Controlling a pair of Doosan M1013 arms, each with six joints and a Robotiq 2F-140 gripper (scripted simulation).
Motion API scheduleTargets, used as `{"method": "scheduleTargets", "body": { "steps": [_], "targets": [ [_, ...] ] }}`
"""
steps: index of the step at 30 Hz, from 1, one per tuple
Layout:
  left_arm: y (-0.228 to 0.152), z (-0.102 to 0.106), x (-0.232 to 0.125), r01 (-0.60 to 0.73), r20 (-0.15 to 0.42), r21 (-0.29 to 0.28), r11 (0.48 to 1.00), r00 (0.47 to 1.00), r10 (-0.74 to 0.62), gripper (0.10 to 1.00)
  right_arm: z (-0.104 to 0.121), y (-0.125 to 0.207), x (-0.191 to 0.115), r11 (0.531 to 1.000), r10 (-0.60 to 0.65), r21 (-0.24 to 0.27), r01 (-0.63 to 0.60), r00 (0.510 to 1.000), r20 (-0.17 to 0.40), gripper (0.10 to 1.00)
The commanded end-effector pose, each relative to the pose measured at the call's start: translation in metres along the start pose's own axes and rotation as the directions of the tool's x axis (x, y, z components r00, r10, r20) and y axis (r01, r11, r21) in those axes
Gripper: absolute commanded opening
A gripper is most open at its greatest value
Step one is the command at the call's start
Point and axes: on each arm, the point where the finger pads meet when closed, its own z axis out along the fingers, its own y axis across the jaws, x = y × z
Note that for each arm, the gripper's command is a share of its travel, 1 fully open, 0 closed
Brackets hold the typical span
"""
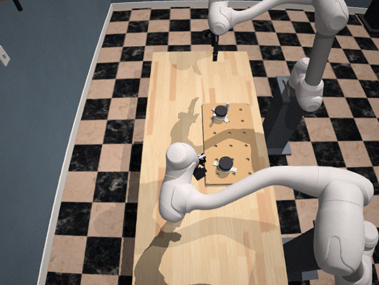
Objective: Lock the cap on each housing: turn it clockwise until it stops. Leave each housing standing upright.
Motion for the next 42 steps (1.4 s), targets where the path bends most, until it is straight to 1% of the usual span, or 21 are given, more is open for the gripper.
{"method": "scheduleTargets", "body": {
  "steps": [1,7,14,17,19,24,31,34,36,42],
  "targets": [
    [0.002,-0.005,0.007,-0.046,0.005,-0.009,0.999,0.999,0.046,0.328,-0.001,0.0,0.0,1.0,0.0,0.0,0.0,1.0,-0.001,1.0],
    [0.01,-0.024,0.035,-0.214,-0.016,-0.039,0.976,0.977,0.213,0.328,-0.001,0.0,0.0,1.0,0.0,0.0,0.0,1.0,-0.001,1.0],
    [0.018,-0.043,0.068,-0.386,-0.047,-0.064,0.92,0.922,0.383,0.328,-0.001,0.0,0.0,1.0,0.0,0.0,0.0,1.0,-0.001,1.0],
    [0.018,-0.043,0.068,-0.387,-0.047,-0.064,0.92,0.922,0.385,0.328,-0.001,0.0,0.0,1.0,0.0,0.0,0.0,1.0,-0.001,1.0],
    [0.019,-0.046,0.073,-0.413,-0.053,-0.067,0.908,0.91,0.41,0.328,-0.001,0.0,0.0,1.0,0.0,0.0,0.0,1.0,-0.001,1.0],
    [0.024,-0.061,0.1,-0.547,-0.088,-0.074,0.834,0.837,0.541,0.328,-0.001,0.0,0.0,1.0,0.0,0.0,0.0,1.0,-0.001,1.0],
    [0.029,-0.078,0.134,-0.688,-0.134,-0.072,0.722,0.724,0.677,0.328,-0.001,0.0,0.0,1.0,0.0,0.0,0.0,1.0,-0.001,1.0],
    [0.029,-0.078,0.134,-0.69,-0.134,-0.071,0.721,0.723,0.678,0.328,-0.001,0.0,0.0,1.0,0.0,0.0,0.0,1.0,-0.001,1.0],
    [0.029,-0.081,0.139,-0.71,-0.141,-0.069,0.701,0.703,0.697,0.328,-0.001,0.0,0.0,1.0,0.0,0.0,0.0,1.0,-0.001,1.0],
    [0.032,-0.097,0.172,-0.823,-0.186,-0.046,0.565,0.563,0.805,0.328,-0.001,0.0,0.0,1.0,0.0,0.0,0.0,1.0,-0.001,1.0]
  ]
}}
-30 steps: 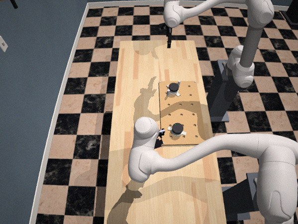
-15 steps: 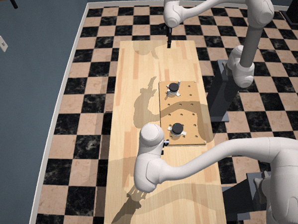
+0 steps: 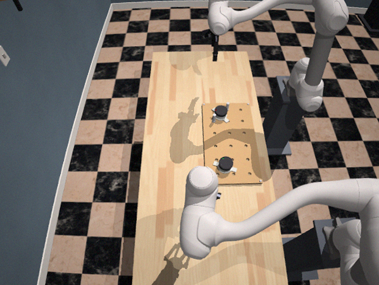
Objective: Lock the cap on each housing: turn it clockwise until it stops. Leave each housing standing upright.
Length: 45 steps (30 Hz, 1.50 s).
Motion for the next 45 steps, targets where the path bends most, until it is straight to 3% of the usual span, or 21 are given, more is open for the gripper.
{"method": "scheduleTargets", "body": {
  "steps": [1,6,11,23,28,40,45],
  "targets": [
    [-0.016,-0.011,0.019,-0.133,-0.025,-0.006,0.991,0.991,0.133,0.328,-0.001,0.0,0.0,1.0,0.0,0.0,0.0,1.0,-0.001,1.0],
    [-0.033,-0.019,0.037,-0.251,-0.05,-0.002,0.968,0.967,0.251,0.328,-0.001,0.0,0.0,1.0,0.0,0.0,0.0,1.0,-0.001,1.0],
    [-0.036,-0.021,0.04,-0.277,-0.055,0.0,0.961,0.959,0.276,0.328,-0.001,0.0,0.0,1.0,0.0,0.0,0.0,1.0,-0.001,1.0],
    [-0.083,-0.042,0.084,-0.571,-0.11,0.048,0.819,0.812,0.573,0.328,-0.001,0.0,0.0,1.0,0.0,0.0,0.0,1.0,-0.001,1.0],
    [-0.087,-0.044,0.088,-0.595,-0.114,0.055,0.802,0.794,0.597,0.328,-0.001,0.0,0.0,1.0,0.0,0.0,0.0,1.0,-0.001,1.0],
    [-0.137,-0.063,0.128,-0.81,-0.128,0.14,0.569,0.555,0.822,0.328,-0.001,0.0,0.0,1.0,0.0,0.0,0.0,1.0,-0.001,1.0],
    [-0.141,-0.064,0.131,-0.825,-0.127,0.148,0.546,0.531,0.838,0.328,-0.001,0.0,0.0,1.0,0.0,0.0,0.0,1.0,-0.001,1.0]
  ]
}}
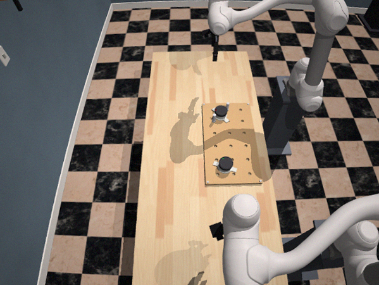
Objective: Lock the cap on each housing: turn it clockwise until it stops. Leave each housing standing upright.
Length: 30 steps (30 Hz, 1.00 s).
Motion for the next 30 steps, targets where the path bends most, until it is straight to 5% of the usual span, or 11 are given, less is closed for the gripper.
{"method": "scheduleTargets", "body": {
  "steps": [1,9,23,24,30],
  "targets": [
    [-0.011,-0.003,-0.003,-0.064,-0.008,0.007,0.998,0.998,0.064,0.328,-0.001,0.0,0.0,1.0,0.0,0.0,0.0,1.0,-0.001,1.0],
    [-0.047,-0.009,-0.015,-0.256,-0.018,0.045,0.966,0.966,0.257,0.328,-0.001,0.0,0.0,1.0,0.0,0.0,0.0,1.0,-0.001,1.0],
    [-0.043,-0.008,-0.014,-0.246,-0.016,0.042,0.968,0.969,0.247,0.328,-0.001,0.0,0.0,1.0,0.0,0.0,0.0,1.0,-0.001,1.0],
    [-0.043,-0.008,-0.014,-0.246,-0.016,0.042,0.968,0.969,0.247,0.328,-0.001,0.0,0.0,1.0,0.0,0.0,0.0,1.0,-0.001,0.695],
    [-0.043,-0.008,-0.014,-0.246,-0.016,0.042,0.968,0.969,0.247,0.328,-0.001,0.0,0.0,1.0,0.0,0.0,0.0,1.0,-0.001,0.695]
  ]
}}
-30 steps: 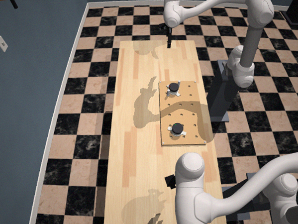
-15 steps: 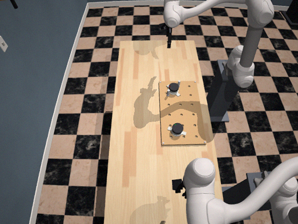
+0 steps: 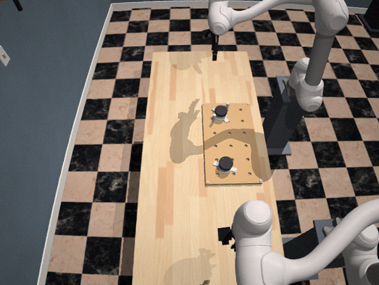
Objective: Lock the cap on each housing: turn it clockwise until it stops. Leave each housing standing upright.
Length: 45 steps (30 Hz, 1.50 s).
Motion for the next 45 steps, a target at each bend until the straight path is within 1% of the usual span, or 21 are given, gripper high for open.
{"method": "scheduleTargets", "body": {
  "steps": [1,7,11,16,18,22,25,29,33,35,39,41,45],
  "targets": [
    [0.0,-0.001,0.0,0.0,-0.001,0.0,1.0,1.0,0.0,0.328,-0.001,0.0,0.0,1.0,0.0,0.0,0.0,1.0,-0.001,0.695],
    [0.0,-0.001,0.0,0.0,-0.001,0.0,1.0,1.0,0.0,0.328,0.001,-0.003,0.0,1.0,0.017,0.0,-0.017,1.0,-0.001,0.695],
    [0.0,-0.001,0.0,0.0,-0.001,0.0,1.0,1.0,0.0,0.328,0.01,-0.016,-0.003,0.995,0.101,0.001,-0.101,0.995,-0.001,0.695],
    [0.0,-0.001,0.0,0.0,-0.001,0.0,1.0,1.0,0.0,0.328,0.024,-0.038,-0.007,0.974,0.226,0.0,-0.226,0.974,-0.002,0.695],
    [0.0,-0.001,0.0,0.0,-0.001,0.0,1.0,1.0,0.0,0.328,0.024,-0.038,-0.007,0.974,0.226,0.0,-0.226,0.974,-0.002,0.695],
    [0.0,-0.001,0.0,0.0,-0.001,0.0,1.0,1.0,0.0,0.328,0.033,-0.052,-0.009,0.947,0.32,-0.002,-0.32,0.947,-0.003,0.695],
    [0.0,-0.001,0.0,0.0,-0.001,0.0,1.0,1.0,0.0,0.328,0.033,-0.053,-0.009,0.946,0.324,-0.002,-0.324,0.946,-0.003,0.695],
    [0.0,-0.001,0.0,0.0,-0.001,0.0,1.0,1.0,0.0,0.328,0.04,-0.064,-0.011,0.922,0.388,-0.001,-0.388,0.922,-0.002,0.695],
    [0.0,-0.001,0.0,0.0,-0.001,0.0,1.0,1.0,0.0,0.328,0.052,-0.082,-0.014,0.874,0.486,0.0,-0.486,0.874,-0.002,0.695],
    [0.0,-0.001,0.0,0.0,-0.001,0.0,1.0,1.0,0.0,0.328,0.052,-0.082,-0.014,0.874,0.486,0.0,-0.486,0.874,-0.002,0.695],
    [0.0,-0.001,0.0,0.0,-0.001,0.0,1.0,1.0,0.0,0.328,0.061,-0.096,-0.016,0.823,0.568,-0.001,-0.568,0.823,-0.004,0.695],
    [0.0,-0.001,0.0,0.0,-0.001,0.0,1.0,1.0,0.0,0.328,0.06,-0.095,-0.016,0.827,0.562,-0.001,-0.562,0.827,-0.004,0.695],
    [0.0,-0.001,0.0,0.0,-0.001,0.0,1.0,1.0,0.0,0.328,0.066,-0.104,-0.018,0.794,0.608,-0.001,-0.608,0.794,-0.004,0.695]
  ]
}}
